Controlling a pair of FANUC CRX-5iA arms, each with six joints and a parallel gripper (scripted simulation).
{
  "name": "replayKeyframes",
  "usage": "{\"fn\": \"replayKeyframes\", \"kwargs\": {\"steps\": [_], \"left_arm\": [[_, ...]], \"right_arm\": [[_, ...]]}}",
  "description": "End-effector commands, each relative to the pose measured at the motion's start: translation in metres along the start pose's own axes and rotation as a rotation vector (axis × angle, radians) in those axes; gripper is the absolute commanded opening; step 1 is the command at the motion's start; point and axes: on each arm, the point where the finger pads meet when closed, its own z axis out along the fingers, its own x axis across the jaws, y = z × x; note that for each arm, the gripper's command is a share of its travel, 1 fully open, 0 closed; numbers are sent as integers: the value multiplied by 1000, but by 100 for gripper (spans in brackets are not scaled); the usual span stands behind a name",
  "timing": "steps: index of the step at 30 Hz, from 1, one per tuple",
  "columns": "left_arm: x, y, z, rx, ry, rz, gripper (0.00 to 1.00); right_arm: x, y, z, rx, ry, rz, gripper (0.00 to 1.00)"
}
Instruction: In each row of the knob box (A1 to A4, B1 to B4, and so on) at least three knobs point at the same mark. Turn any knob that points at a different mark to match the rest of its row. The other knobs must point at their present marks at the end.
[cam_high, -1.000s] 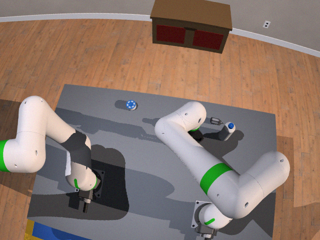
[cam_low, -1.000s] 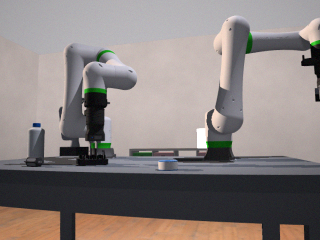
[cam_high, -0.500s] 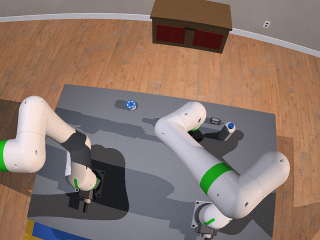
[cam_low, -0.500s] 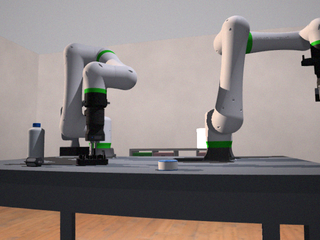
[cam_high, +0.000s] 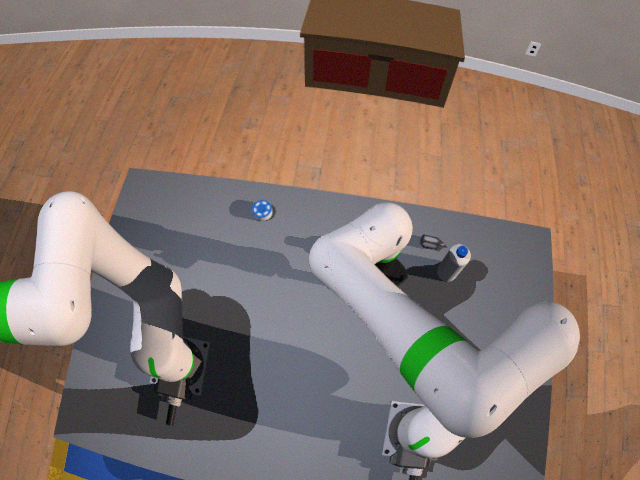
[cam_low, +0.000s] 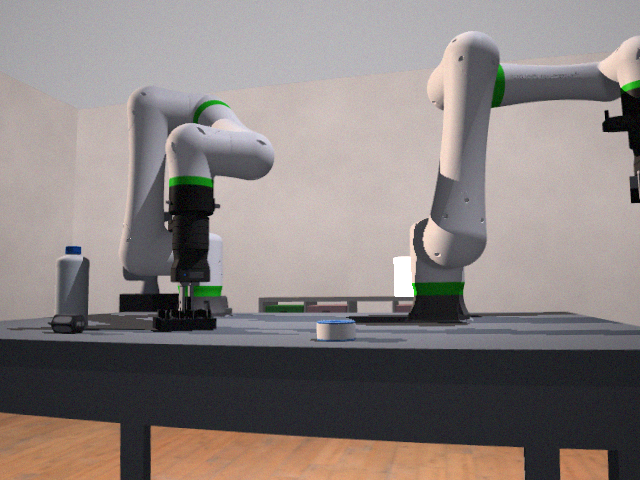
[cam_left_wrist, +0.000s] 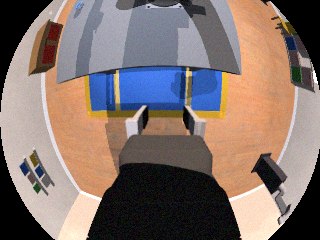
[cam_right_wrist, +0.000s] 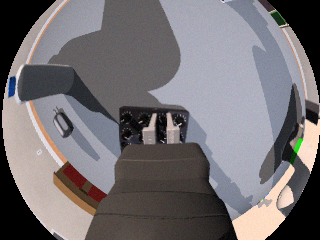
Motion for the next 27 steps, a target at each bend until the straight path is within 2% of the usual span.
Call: {"fn": "replayKeyframes", "kwargs": {"steps": [1, 11, 27], "left_arm": [[0, 0, -1, -2, 0, 0, 100], [0, 0, -1, -2, 0, 0, 100], [0, 0, -1, -2, 0, 0, 100]], "right_arm": [[0, 1, -1, -2, -1, -14, 30], [0, 1, -1, -2, -1, -94, 30], [0, 1, -1, -1, -1, -362, 30]]}}
